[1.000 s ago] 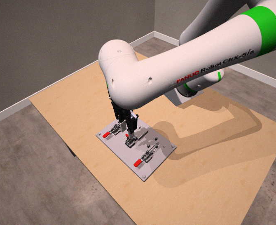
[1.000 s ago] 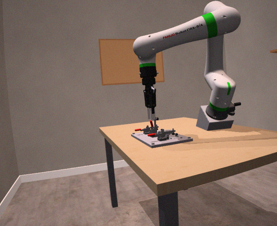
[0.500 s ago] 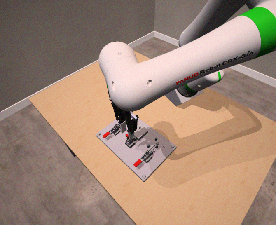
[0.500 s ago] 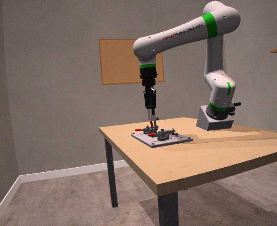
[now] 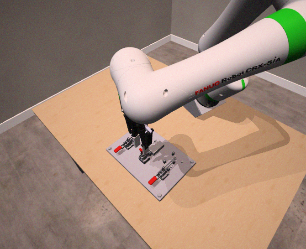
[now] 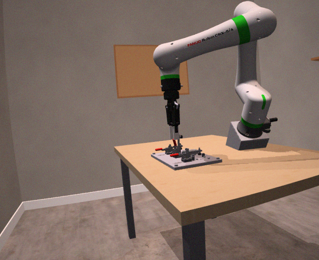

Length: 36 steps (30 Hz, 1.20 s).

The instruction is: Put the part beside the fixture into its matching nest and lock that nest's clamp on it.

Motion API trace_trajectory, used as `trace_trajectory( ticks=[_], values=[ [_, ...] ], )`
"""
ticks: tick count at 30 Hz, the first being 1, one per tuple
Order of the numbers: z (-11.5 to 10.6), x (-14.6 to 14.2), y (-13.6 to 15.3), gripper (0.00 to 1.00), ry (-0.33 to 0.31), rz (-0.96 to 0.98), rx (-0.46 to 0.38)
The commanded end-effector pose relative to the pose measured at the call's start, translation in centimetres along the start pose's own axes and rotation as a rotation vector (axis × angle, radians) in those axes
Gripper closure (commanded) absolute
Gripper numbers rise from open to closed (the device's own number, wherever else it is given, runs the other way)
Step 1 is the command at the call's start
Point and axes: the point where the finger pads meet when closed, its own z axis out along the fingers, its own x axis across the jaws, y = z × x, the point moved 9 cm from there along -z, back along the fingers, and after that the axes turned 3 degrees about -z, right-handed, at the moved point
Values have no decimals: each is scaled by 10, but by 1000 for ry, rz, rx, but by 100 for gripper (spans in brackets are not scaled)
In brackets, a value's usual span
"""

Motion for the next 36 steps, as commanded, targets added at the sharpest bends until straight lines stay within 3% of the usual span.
trace_trajectory(
  ticks=[1, 15, 33, 34, 36],
  values=[
    [2, 0, 0, 72, 0, 0, 0],
    [32, 0, 0, 72, 0, 0, 0],
    [33, 0, 0, 72, 0, 0, 0],
    [33, 0, 0, 100, 0, 0, 0],
    [33, 0, 0, 100, 0, 0, 0]
  ],
)
